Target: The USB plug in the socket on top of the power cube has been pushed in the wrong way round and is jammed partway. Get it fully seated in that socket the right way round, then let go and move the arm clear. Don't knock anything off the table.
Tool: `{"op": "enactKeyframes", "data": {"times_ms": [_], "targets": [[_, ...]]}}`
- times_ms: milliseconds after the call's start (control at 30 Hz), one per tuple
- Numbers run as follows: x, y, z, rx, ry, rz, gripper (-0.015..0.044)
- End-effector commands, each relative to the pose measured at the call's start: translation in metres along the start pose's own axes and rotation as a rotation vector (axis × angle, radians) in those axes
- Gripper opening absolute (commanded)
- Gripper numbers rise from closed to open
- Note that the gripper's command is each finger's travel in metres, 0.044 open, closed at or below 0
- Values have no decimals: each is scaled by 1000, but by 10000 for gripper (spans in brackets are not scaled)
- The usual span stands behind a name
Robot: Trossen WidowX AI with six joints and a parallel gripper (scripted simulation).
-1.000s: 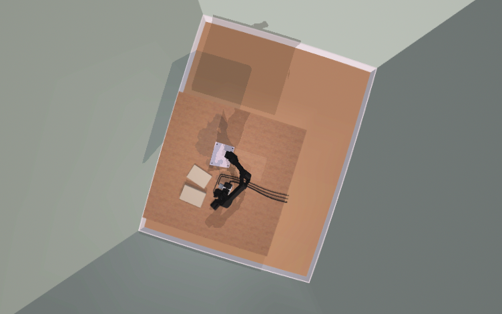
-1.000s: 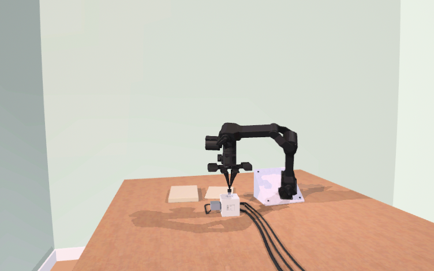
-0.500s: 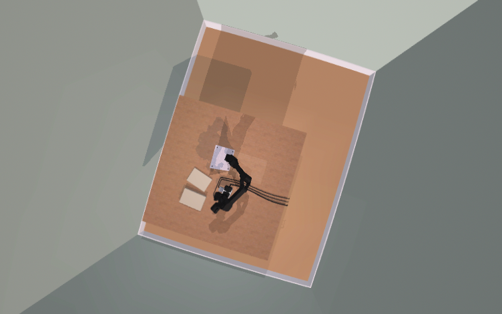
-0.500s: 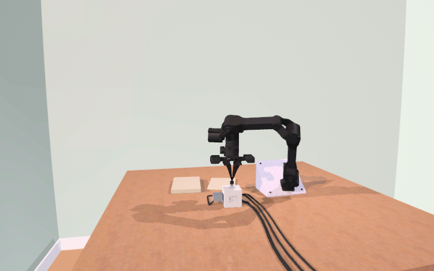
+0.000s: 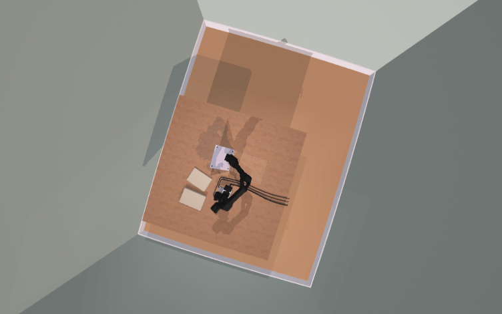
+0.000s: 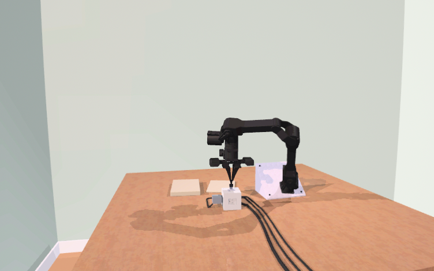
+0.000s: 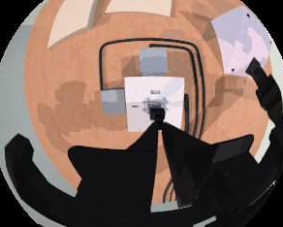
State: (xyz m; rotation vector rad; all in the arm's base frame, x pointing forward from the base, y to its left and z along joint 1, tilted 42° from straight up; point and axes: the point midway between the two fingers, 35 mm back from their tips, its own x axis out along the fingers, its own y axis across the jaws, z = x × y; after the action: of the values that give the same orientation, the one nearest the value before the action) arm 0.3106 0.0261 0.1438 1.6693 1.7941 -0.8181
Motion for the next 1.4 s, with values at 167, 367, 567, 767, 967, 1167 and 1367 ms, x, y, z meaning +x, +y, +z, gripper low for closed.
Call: {"op": "enactKeyframes", "data": {"times_ms": [167, 367, 567, 767, 967, 1167, 1367], "targets": [[2, 0, -1, 2, 4, 0, 0], [2, 0, -1, 2, 4, 1, 0], [3, 0, -1, 2, 4, 1, 0], [4, 0, -1, 2, 4, 1, 0], [4, 0, -1, 2, 4, 1, 0], [5, 0, -1, 2, 4, 1, 0], [6, 0, -1, 2, 4, 1, 0]]}}
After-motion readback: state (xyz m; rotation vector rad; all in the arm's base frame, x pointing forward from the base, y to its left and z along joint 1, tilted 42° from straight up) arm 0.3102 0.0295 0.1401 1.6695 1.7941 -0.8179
